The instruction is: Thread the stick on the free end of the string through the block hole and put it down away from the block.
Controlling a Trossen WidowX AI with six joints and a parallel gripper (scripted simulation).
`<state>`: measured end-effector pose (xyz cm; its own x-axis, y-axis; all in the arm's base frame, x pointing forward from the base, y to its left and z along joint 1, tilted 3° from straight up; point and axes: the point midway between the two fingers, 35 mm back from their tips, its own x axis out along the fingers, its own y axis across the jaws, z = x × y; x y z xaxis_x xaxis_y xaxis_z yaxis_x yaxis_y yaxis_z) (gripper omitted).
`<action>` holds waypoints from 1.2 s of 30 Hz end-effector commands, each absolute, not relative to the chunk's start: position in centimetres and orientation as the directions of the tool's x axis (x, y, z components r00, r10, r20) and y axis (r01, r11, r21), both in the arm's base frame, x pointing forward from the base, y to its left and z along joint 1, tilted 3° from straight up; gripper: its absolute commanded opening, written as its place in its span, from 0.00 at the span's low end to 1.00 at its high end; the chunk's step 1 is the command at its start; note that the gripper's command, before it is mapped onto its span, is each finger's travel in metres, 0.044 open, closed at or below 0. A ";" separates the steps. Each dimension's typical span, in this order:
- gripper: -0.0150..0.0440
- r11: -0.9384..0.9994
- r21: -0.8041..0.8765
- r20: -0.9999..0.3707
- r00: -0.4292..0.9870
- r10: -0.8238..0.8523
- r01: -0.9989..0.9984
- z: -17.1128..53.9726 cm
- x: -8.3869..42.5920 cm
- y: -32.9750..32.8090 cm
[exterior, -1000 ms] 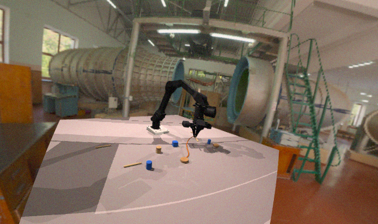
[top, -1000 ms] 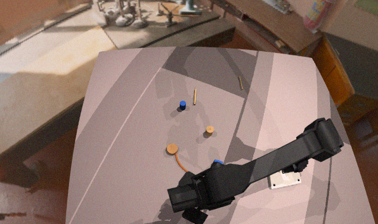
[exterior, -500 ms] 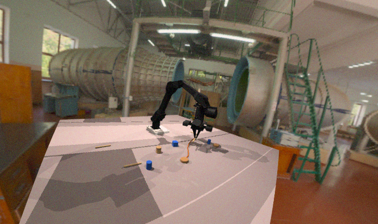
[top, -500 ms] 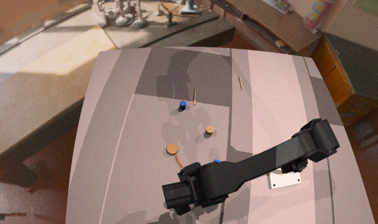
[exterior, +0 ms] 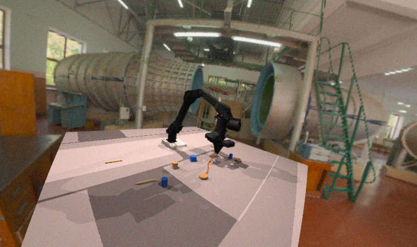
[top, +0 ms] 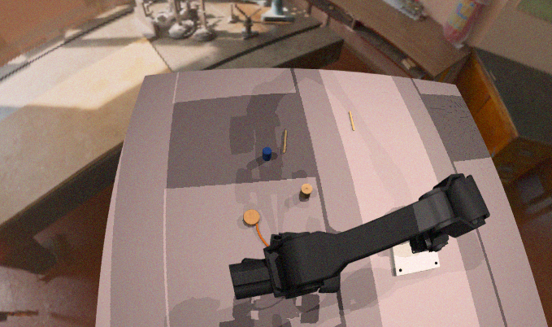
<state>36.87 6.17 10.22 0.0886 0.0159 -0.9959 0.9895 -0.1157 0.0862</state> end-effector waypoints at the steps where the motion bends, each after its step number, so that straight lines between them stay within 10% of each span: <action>1: 0.25 -0.250 0.079 -0.996 0.087 0.018 0.965 10.2 37.2 5.9; 36: 0.25 -0.404 0.073 -0.996 0.088 0.019 0.912 10.5 39.0 8.5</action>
